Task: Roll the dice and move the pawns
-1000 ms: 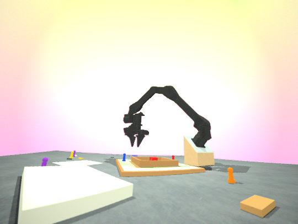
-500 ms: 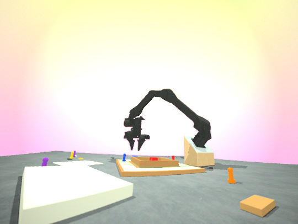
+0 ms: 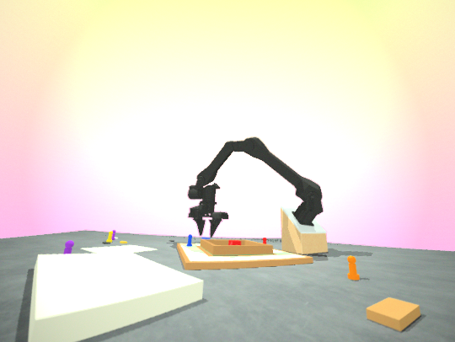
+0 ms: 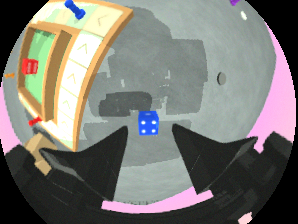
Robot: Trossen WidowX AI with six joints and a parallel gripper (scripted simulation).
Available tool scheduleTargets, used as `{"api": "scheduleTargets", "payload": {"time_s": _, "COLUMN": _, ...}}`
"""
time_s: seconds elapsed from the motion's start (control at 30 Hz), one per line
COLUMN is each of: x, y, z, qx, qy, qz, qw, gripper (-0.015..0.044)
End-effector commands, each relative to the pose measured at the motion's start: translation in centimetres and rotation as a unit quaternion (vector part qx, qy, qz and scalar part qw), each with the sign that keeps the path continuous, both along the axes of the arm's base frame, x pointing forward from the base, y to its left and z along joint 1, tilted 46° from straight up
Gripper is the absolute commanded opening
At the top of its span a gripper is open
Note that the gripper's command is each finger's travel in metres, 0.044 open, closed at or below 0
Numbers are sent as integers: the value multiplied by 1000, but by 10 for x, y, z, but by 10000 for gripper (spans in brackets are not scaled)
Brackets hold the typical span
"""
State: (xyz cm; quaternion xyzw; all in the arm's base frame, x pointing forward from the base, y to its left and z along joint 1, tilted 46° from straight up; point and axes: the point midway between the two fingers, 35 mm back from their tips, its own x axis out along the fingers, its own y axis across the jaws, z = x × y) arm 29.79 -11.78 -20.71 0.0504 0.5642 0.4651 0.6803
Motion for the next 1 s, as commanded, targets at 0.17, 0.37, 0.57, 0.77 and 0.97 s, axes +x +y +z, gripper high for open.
{"api": "scheduleTargets", "payload": {"time_s": 0.17, "x": -3, "y": 11, "z": -11, "qx": 3, "qy": 3, "qz": -4, "qw": 1000, "gripper": 275}}
{"api": "scheduleTargets", "payload": {"time_s": 0.37, "x": -3, "y": 15, "z": -15, "qx": 4, "qy": 3, "qz": -4, "qw": 1000, "gripper": 249}}
{"api": "scheduleTargets", "payload": {"time_s": 0.57, "x": -3, "y": 15, "z": -15, "qx": 4, "qy": 3, "qz": -4, "qw": 1000, "gripper": 111}}
{"api": "scheduleTargets", "payload": {"time_s": 0.77, "x": -3, "y": 15, "z": -15, "qx": 4, "qy": 3, "qz": -4, "qw": 1000, "gripper": 71}}
{"api": "scheduleTargets", "payload": {"time_s": 0.97, "x": 2, "y": 3, "z": -3, "qx": -3, "qy": 11, "qz": -19, "qw": 1000, "gripper": 0}}
